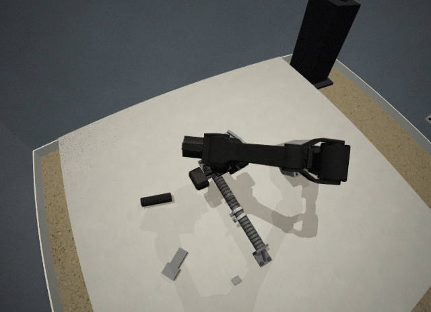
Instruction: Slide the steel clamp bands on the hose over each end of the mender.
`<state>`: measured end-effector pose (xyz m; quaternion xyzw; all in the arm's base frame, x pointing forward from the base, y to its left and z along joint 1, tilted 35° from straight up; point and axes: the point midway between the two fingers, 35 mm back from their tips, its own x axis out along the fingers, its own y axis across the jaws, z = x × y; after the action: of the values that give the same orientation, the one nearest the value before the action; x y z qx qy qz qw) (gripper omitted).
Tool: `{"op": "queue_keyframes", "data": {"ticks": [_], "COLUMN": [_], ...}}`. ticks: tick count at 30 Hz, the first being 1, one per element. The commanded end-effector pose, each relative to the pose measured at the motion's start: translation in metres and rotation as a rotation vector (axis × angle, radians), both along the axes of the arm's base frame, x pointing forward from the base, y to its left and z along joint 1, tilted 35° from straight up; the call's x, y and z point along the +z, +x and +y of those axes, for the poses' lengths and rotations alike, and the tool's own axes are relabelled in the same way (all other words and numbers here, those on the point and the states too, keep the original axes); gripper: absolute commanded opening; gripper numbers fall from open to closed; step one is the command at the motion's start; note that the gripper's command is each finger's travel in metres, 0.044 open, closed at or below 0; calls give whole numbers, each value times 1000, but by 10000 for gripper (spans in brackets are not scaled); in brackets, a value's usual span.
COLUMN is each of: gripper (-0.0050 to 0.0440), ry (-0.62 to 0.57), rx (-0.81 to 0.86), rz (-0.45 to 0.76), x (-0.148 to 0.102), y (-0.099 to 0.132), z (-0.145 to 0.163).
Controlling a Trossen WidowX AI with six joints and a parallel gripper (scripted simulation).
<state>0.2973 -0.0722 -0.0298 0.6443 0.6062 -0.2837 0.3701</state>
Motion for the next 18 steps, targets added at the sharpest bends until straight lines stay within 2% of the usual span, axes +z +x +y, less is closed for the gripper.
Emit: {"op": "queue_keyframes", "data": {"ticks": [1,4,7,8,18], "gripper": [440,440,440,440,440], "ry": [3,3,3,3,3], "rx": [-15,-15,-15,-15,-15], "rz": [22,22,22,22,22], "x": [-4,-7,-38,-41,-41], "y": [-2,-2,2,2,2], "z": [0,2,23,25,25]}}
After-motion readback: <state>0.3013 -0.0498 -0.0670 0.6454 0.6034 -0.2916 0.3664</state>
